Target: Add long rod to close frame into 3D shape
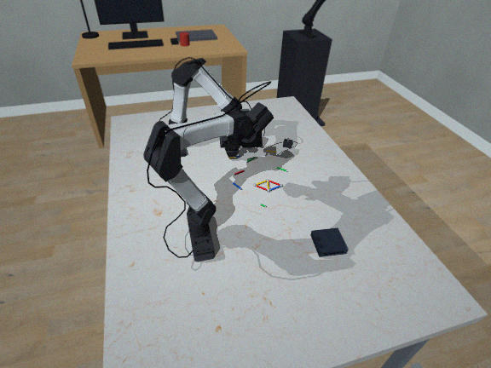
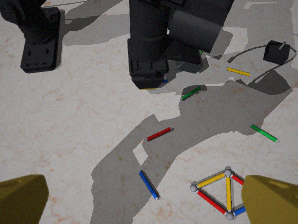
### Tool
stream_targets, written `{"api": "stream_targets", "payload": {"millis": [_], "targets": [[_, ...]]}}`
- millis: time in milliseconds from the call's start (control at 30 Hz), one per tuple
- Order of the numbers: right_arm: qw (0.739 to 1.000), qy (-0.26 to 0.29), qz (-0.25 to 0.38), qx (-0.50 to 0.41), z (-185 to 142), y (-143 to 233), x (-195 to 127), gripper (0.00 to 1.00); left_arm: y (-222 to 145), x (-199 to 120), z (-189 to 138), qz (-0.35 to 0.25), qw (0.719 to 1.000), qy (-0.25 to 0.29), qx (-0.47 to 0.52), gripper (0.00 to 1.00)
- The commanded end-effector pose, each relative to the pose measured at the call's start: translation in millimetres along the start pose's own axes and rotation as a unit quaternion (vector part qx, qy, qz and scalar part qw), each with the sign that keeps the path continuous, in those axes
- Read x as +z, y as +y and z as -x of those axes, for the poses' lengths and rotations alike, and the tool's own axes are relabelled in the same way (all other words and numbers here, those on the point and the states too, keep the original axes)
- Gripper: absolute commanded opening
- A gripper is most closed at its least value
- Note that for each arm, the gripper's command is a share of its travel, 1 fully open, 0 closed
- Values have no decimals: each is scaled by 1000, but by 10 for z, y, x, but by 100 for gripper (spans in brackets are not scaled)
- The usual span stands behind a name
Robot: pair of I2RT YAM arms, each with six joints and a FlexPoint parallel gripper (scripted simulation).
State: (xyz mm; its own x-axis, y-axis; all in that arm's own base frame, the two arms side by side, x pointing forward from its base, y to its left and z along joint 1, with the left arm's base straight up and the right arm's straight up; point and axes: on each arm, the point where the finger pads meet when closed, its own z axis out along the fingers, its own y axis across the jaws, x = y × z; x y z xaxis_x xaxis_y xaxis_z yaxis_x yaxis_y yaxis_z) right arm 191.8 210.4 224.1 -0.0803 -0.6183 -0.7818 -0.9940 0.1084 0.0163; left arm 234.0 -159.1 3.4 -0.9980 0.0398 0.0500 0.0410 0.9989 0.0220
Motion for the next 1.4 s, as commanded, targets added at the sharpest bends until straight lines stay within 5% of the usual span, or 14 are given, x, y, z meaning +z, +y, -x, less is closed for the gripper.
{"api": "stream_targets", "payload": {"millis": [0,100,300,400,600,1000,1367], "targets": [[999,-27,-10,-15,152,-47,-26,100,-48,76,100,-6,1000,-21,-2,24],[999,-27,-10,-15,152,-47,-26,100,-48,76,100,-6,1000,-21,-2,24],[999,-27,-10,-15,152,-47,-26,100,-38,5,113,-12,999,-32,-6,2],[999,-27,-10,-15,153,-48,-26,100,-31,11,111,-11,999,-32,-7,0],[999,-27,-10,-15,153,-48,-26,100,-31,-26,103,-12,999,-33,-7,0],[1000,-25,-8,-8,139,-37,-25,100,-50,-618,74,-15,999,-39,-4,0],[976,98,-120,156,-81,48,-264,100,-705,-709,733,-117,967,-220,54,0]]}}
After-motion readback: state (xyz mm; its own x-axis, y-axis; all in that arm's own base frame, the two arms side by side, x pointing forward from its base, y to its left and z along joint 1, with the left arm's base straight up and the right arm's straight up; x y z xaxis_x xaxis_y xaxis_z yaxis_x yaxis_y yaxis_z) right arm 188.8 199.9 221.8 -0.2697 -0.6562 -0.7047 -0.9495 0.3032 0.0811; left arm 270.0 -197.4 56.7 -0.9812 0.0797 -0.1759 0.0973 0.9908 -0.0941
